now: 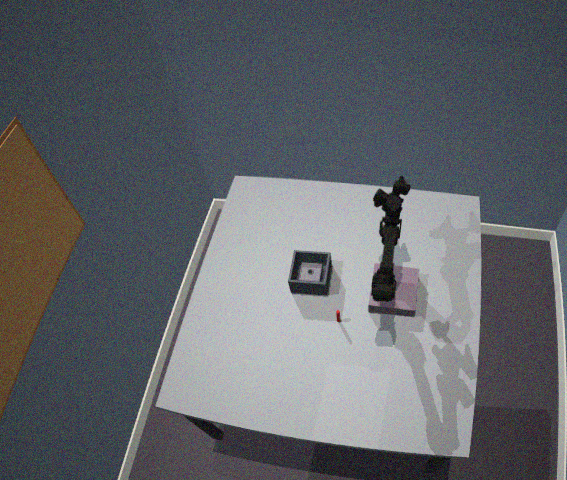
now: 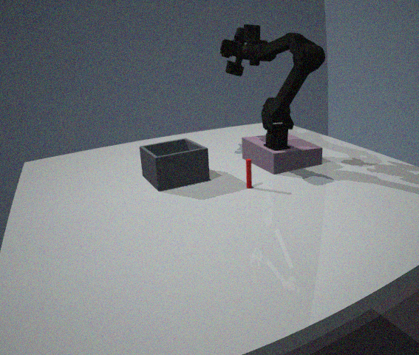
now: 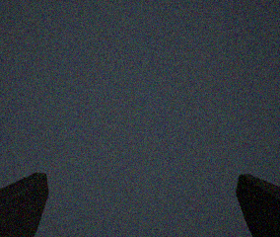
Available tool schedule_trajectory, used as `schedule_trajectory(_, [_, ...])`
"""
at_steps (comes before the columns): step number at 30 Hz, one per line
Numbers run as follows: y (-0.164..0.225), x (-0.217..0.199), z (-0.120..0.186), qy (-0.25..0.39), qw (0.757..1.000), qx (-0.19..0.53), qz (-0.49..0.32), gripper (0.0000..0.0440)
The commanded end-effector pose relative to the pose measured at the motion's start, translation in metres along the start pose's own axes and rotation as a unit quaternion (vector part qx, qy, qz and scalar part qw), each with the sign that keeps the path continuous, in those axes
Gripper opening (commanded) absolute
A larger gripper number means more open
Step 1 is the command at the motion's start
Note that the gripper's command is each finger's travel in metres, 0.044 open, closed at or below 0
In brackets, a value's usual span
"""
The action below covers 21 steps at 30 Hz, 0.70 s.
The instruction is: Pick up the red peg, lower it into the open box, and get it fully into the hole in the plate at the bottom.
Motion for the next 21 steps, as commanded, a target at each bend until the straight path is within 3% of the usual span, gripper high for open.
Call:
schedule_trajectory(1, [-0.003, -0.002, -0.001, 0.001, 1.0, -0.005, -0.003, 0.0419])
schedule_trajectory(3, [-0.012, -0.003, -0.001, -0.006, 1.0, -0.02, -0.016, 0.044])
schedule_trajectory(11, [-0.06, 0.011, 0.004, -0.096, 0.988, -0.075, -0.098, 0.044])
schedule_trajectory(21, [-0.115, 0.032, 0.029, -0.226, 0.949, -0.113, -0.186, 0.044])
Point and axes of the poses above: the point midway between the two fingers, 35 mm back from their tips, its own z axis back along the fingers, its own x axis across the jaws, y = z × x, the point moved 10 cm from there along z, back along the fingers, and after that the axes turned 3 degrees about z, right-handed, at the moved point
